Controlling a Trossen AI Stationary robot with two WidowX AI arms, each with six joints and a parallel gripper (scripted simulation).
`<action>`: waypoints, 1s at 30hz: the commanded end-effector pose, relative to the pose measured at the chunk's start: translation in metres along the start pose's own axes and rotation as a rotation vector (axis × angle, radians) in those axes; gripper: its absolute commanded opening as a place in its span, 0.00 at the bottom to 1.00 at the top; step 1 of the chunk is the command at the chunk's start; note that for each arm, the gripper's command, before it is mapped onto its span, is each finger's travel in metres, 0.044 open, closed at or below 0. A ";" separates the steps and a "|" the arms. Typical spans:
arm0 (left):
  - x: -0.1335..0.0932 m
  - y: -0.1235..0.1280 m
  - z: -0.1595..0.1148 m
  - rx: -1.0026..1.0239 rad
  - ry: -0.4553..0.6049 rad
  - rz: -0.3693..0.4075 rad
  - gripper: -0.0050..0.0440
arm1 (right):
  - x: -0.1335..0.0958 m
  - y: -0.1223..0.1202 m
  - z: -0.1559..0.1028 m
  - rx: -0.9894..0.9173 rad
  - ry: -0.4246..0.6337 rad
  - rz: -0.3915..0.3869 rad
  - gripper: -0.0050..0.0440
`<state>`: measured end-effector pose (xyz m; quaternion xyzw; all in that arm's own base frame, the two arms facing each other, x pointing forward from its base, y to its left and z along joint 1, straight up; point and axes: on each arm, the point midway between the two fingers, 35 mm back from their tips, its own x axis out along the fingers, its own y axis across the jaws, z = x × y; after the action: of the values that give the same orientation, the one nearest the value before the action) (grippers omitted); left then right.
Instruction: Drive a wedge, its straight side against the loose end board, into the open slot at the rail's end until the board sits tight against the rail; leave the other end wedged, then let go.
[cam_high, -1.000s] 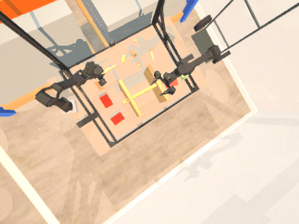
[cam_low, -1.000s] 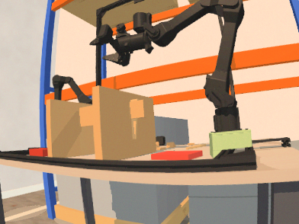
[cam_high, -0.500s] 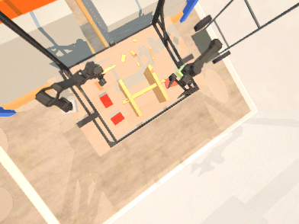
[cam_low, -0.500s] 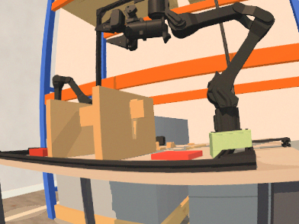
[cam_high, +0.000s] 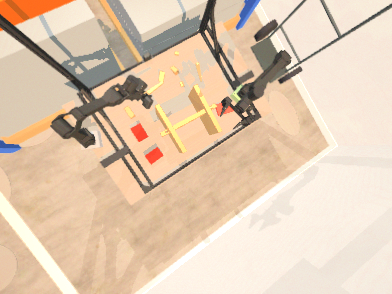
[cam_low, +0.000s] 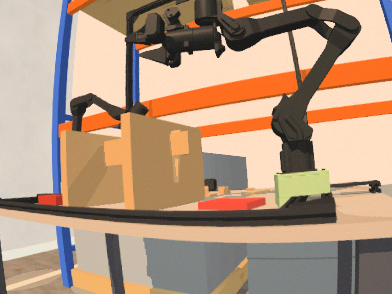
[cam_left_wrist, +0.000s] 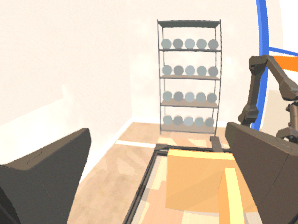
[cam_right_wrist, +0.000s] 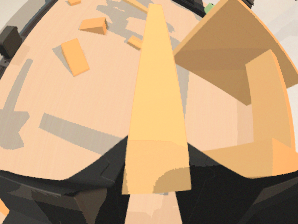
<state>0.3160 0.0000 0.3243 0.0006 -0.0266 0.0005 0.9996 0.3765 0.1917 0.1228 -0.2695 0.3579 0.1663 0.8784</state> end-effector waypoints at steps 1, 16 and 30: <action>0.000 0.000 -0.001 -0.001 0.003 -0.001 1.00 | -0.006 -0.034 0.020 -0.105 0.032 -0.056 0.10; 0.000 0.000 -0.001 -0.001 0.003 -0.001 1.00 | -0.060 -0.207 0.009 -0.703 0.478 -0.226 0.10; 0.000 0.000 -0.001 -0.001 0.003 -0.001 1.00 | -0.075 -0.244 -0.036 -1.337 0.888 0.129 0.10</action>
<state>0.3158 -0.0002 0.3236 0.0004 -0.0259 -0.0002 0.9997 0.4183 -0.0486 0.2618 -0.7261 0.5187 0.2052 0.4020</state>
